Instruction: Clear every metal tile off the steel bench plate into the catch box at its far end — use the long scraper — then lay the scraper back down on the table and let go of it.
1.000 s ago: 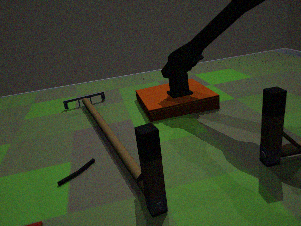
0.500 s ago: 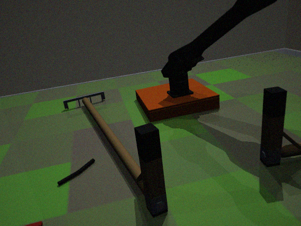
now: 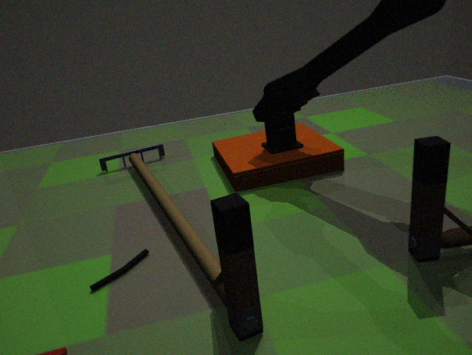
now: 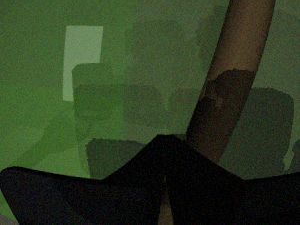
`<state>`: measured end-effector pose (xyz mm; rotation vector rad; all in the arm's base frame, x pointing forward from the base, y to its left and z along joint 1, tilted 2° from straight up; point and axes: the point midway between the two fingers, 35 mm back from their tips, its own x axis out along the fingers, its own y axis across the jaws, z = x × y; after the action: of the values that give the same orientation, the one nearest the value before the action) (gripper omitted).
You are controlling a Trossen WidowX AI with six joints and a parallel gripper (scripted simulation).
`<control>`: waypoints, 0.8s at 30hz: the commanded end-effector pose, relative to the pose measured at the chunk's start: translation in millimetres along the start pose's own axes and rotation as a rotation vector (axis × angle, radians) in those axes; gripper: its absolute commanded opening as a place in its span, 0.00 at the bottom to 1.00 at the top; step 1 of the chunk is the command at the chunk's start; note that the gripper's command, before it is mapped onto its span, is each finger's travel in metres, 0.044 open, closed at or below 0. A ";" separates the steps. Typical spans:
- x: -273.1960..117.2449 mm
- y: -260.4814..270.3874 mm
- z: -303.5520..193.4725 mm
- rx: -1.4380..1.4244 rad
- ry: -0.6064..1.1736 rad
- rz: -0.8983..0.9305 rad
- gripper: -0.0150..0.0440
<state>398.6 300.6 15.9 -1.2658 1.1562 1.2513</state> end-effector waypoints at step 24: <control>-50.9 1.0 2.4 0.149 -0.038 -0.050 0.25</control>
<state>399.3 301.2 55.9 -1.1936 1.1516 1.1709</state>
